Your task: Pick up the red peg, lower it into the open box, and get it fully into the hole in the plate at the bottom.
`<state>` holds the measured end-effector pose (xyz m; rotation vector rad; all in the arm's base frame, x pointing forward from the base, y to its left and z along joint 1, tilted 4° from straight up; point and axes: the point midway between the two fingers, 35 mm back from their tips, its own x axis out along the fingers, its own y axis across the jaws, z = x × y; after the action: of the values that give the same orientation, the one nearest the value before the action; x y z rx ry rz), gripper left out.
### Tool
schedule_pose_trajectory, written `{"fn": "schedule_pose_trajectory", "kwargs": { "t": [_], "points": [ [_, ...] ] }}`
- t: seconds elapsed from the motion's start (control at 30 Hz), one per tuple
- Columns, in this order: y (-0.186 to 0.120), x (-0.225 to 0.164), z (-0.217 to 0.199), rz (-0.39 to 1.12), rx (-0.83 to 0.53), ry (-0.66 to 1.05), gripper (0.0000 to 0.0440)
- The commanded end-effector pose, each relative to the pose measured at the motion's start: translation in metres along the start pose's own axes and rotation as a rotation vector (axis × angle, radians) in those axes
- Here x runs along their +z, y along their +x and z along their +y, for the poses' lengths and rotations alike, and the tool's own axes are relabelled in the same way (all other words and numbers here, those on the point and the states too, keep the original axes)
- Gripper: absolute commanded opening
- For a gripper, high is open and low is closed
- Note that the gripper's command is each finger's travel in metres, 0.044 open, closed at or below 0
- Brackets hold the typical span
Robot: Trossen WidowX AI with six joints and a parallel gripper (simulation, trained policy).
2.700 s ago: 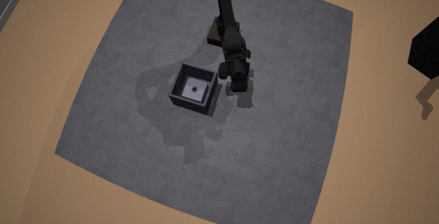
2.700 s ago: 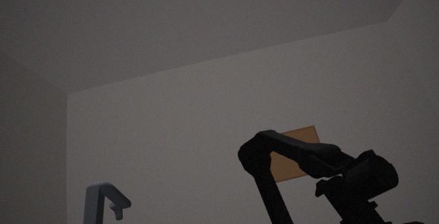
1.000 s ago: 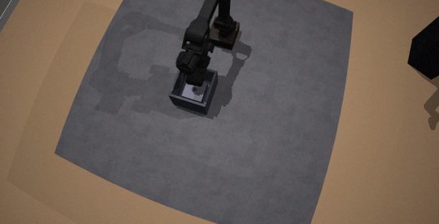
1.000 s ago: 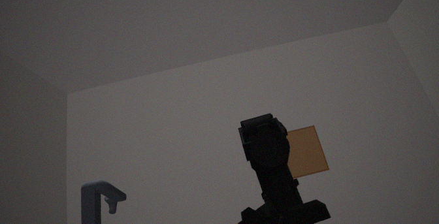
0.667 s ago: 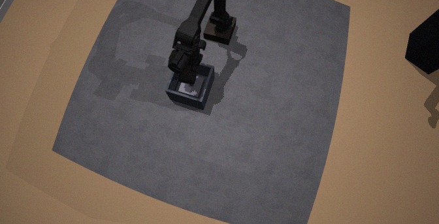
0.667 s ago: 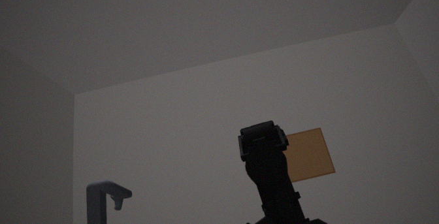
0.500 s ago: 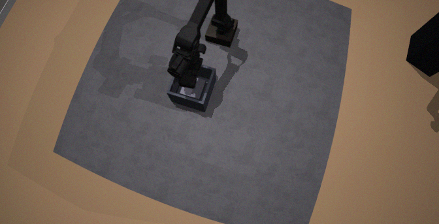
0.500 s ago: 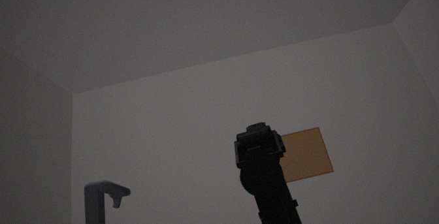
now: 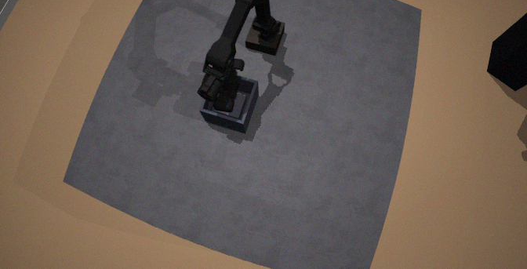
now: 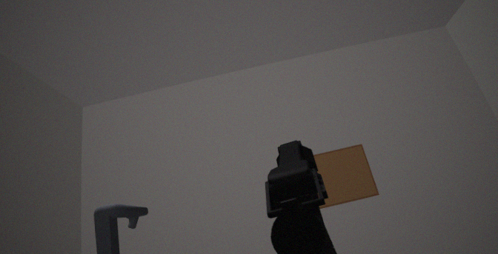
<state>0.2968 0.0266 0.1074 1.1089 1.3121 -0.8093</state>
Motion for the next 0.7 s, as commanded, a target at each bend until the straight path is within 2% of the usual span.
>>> {"fn": "schedule_pose_trajectory", "kwargs": {
  "t": [0.0, 0.53, 0.6, 0.67],
  "points": [
    [0.013, 0.001, 0.001, 0.016, -0.009, -0.017, 0.0000],
    [0.046, 0.007, 0.004, 0.011, -0.035, -0.070, 0.0005],
    [0.048, 0.008, 0.004, 0.007, -0.041, -0.075, 0.0016],
    [0.051, 0.009, 0.003, 0.008, -0.049, -0.079, 0.0057]
  ]
}}
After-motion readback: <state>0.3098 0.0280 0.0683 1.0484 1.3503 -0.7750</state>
